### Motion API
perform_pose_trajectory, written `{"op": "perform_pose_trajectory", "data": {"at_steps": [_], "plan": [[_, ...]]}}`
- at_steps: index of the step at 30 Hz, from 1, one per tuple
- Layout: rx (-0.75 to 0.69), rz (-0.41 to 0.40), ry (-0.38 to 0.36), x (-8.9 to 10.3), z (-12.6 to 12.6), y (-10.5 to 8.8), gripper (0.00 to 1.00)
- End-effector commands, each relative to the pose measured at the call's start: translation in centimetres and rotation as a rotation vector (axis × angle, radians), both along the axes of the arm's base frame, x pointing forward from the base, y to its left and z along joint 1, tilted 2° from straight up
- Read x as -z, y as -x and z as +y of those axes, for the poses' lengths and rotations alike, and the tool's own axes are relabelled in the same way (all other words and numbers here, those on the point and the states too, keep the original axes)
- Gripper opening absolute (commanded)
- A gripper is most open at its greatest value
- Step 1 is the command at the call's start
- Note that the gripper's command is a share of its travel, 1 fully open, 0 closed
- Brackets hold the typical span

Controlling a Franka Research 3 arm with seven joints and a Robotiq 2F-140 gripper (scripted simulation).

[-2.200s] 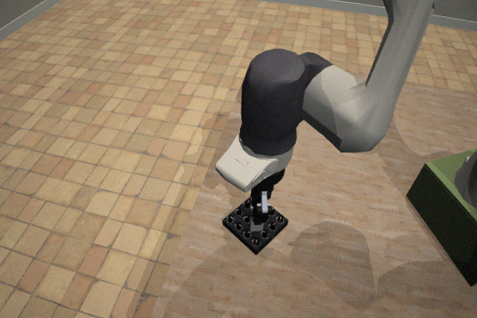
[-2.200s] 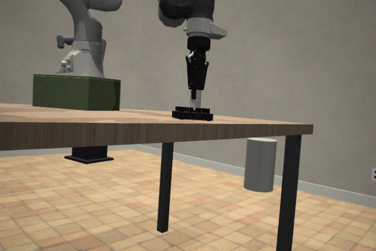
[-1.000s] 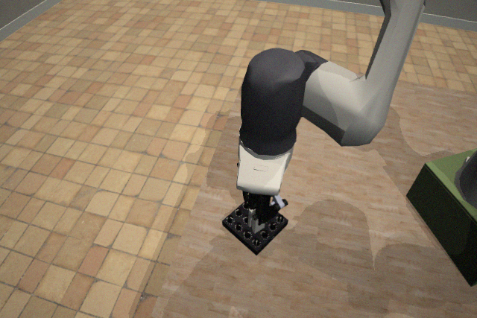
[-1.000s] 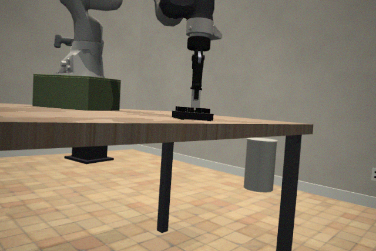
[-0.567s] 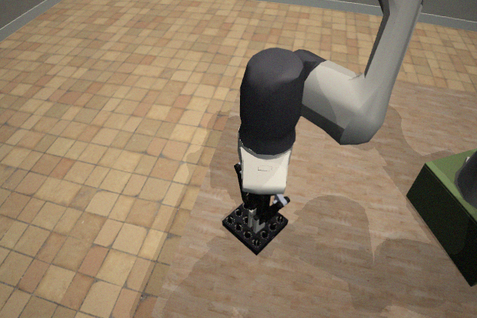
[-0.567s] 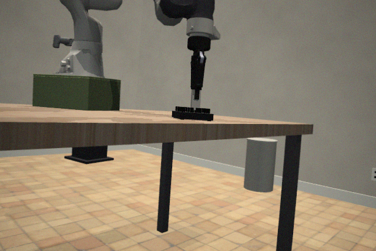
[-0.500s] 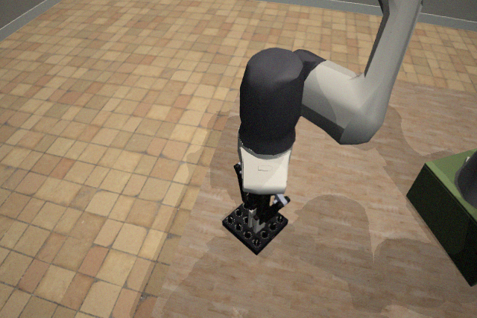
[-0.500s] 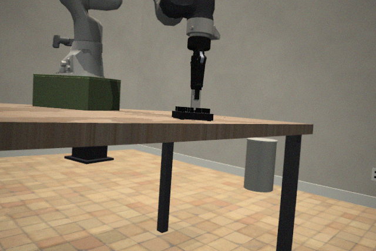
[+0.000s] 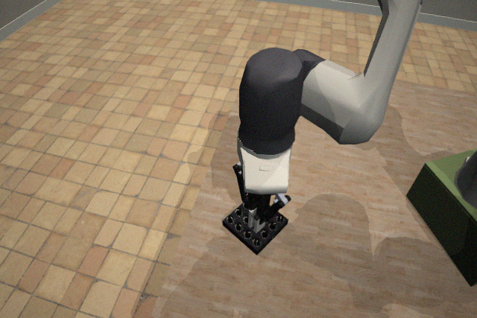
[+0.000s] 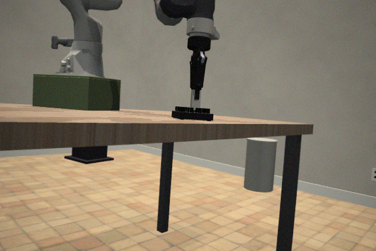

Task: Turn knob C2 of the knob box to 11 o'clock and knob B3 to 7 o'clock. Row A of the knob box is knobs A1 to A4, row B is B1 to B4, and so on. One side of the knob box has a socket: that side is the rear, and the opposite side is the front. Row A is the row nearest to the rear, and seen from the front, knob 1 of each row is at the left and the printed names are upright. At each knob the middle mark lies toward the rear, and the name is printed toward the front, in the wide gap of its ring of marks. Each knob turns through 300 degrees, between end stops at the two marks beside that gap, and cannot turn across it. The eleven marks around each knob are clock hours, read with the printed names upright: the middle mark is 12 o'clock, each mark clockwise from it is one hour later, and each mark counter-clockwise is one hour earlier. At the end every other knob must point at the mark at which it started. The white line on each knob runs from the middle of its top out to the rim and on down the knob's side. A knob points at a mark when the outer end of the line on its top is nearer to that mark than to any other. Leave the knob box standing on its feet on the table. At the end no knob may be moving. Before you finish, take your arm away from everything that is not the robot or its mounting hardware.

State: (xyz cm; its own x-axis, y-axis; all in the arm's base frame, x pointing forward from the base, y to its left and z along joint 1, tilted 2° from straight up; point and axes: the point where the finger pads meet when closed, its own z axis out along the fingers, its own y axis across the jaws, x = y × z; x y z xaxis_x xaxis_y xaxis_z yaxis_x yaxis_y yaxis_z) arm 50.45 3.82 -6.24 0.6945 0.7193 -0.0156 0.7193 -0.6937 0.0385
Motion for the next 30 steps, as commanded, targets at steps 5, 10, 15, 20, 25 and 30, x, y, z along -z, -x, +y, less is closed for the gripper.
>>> {"op": "perform_pose_trajectory", "data": {"at_steps": [5,10,15,20,25,30], "plan": [[-0.017,0.004,0.003,0.06,-0.14,0.06,0.12],[-0.017,0.004,0.003,0.06,-0.14,0.06,0.12],[-0.017,0.004,0.003,0.06,-0.14,0.06,0.12],[-0.017,0.004,0.003,0.06,-0.14,0.06,0.12],[-0.017,0.004,0.003,0.06,-0.14,0.06,0.12],[-0.017,0.004,0.003,-0.32,-0.12,0.07,0.12]]}}
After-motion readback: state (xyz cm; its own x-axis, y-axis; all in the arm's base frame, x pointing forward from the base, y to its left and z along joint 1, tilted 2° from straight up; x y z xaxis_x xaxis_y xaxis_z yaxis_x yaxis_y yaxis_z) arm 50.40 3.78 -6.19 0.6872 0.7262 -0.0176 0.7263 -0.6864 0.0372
